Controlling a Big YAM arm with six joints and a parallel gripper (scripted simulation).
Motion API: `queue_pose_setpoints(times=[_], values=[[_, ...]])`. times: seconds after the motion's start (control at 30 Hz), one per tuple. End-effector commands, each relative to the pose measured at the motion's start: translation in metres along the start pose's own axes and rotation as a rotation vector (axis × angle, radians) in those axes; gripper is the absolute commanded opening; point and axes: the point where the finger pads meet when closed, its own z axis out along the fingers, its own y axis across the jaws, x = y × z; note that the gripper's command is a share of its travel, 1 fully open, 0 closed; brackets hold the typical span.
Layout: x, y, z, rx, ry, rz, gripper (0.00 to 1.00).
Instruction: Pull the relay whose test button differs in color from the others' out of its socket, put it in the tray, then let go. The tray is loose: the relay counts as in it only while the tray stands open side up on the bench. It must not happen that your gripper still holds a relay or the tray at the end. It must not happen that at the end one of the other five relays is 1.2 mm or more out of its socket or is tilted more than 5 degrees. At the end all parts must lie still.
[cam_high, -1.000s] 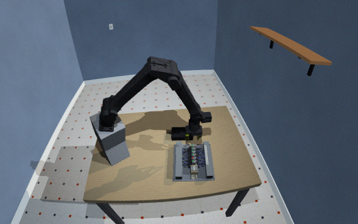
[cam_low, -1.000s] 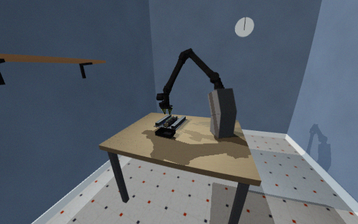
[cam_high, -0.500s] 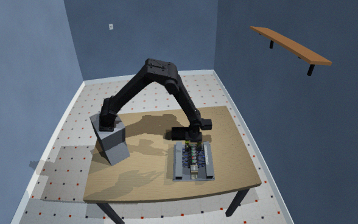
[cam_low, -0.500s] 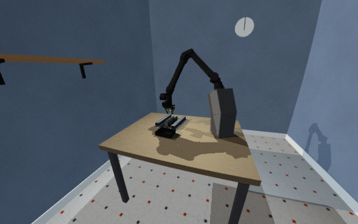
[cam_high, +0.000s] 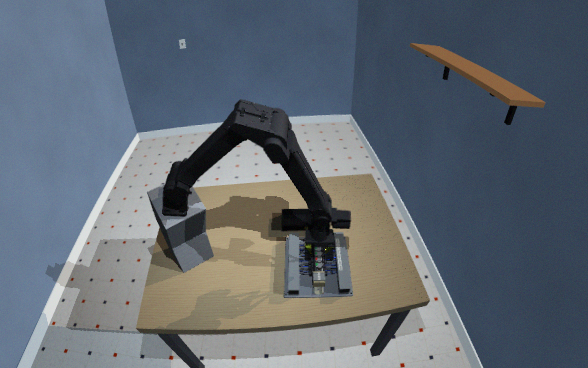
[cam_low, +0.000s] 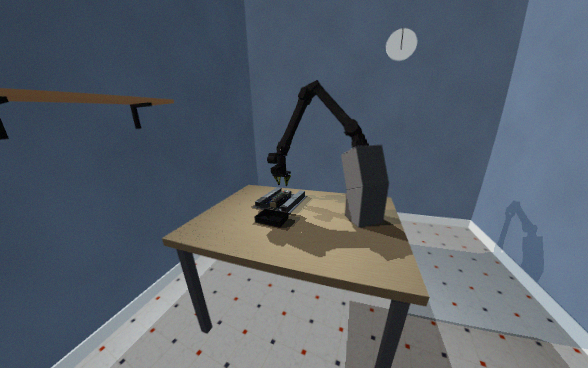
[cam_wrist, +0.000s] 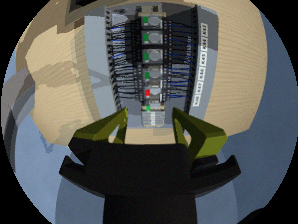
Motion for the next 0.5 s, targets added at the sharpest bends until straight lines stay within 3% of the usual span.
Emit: queue_pose_setpoints(times=[0.0, 0.47], values=[[-0.0027, -0.0138, -0.0146, 0.038, -0.008, -0.023, 0.59], [-0.0099, -0.0141, -0.0149, 0.037, -0.010, -0.033, 0.59]])
